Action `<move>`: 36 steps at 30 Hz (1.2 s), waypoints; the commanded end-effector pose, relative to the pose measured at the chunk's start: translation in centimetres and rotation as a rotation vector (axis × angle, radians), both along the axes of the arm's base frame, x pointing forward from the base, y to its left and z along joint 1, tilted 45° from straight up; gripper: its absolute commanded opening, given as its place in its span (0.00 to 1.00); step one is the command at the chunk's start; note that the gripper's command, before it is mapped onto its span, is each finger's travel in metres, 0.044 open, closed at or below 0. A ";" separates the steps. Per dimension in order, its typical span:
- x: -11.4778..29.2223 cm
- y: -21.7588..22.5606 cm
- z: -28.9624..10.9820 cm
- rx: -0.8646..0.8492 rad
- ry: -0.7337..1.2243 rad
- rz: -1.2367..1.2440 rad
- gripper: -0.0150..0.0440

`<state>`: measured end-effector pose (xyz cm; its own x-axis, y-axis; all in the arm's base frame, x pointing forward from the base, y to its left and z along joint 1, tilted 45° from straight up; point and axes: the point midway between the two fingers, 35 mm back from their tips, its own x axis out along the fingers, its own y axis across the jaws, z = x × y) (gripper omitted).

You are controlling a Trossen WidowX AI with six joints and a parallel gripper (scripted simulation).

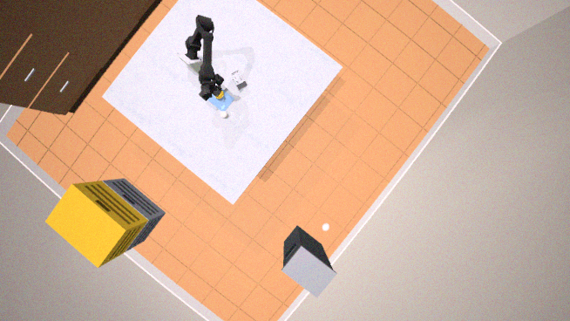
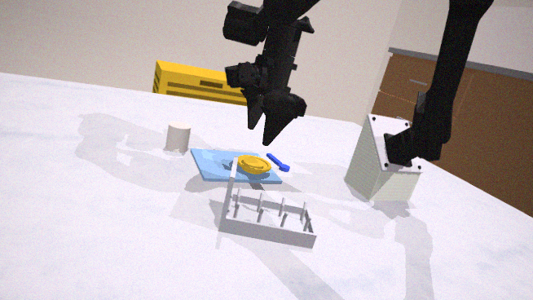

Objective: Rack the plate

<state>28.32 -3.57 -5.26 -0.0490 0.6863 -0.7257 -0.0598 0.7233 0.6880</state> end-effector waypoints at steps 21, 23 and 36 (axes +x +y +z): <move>-0.4 3.3 -2.9 0.010 0.014 0.000 0.93; -0.5 3.5 -3.1 0.011 0.014 0.000 0.93; -0.7 4.8 -4.2 0.013 0.014 0.001 0.93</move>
<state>28.12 0.69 -9.03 -0.0474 0.6891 -0.7231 -0.0627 0.7205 0.6906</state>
